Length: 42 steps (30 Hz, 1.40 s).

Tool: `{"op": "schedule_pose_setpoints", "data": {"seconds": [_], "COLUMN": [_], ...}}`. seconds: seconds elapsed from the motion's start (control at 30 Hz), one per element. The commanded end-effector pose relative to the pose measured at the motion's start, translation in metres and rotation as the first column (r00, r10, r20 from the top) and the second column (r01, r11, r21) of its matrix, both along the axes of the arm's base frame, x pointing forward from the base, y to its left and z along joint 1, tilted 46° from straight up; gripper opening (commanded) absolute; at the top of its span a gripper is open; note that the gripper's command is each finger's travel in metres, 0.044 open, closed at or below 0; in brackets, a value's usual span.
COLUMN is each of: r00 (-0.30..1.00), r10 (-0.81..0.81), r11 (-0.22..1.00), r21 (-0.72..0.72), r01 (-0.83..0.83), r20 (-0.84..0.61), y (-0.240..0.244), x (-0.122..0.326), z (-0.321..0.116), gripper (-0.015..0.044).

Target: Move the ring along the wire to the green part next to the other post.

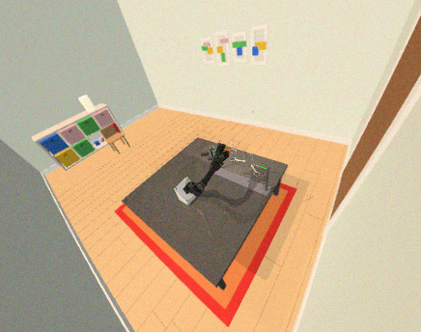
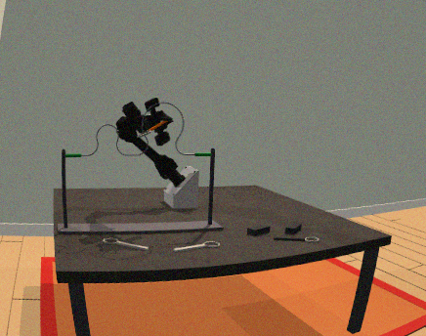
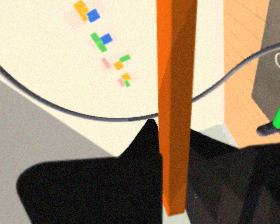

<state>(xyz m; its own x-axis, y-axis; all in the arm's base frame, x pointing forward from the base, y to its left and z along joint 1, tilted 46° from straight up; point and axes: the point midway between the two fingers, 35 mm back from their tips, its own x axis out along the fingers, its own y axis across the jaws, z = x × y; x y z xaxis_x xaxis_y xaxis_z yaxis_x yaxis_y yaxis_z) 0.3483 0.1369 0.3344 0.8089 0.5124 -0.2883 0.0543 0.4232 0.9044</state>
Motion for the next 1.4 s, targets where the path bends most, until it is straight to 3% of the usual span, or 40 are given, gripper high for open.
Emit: {"op": "schedule_pose_setpoints", "data": {"seconds": [0.0,1.37], "r00": [1.000,0.998], "r10": [-0.002,0.019], "r11": [0.999,0.859], "r21": [-0.040,-0.512], "r01": [0.002,0.018], "r20": [0.008,0.067], "y": [0.000,-0.008], "x": [0.000,0.002], "z": [0.001,-0.011], "gripper": [-0.0150,-0.0150]}}
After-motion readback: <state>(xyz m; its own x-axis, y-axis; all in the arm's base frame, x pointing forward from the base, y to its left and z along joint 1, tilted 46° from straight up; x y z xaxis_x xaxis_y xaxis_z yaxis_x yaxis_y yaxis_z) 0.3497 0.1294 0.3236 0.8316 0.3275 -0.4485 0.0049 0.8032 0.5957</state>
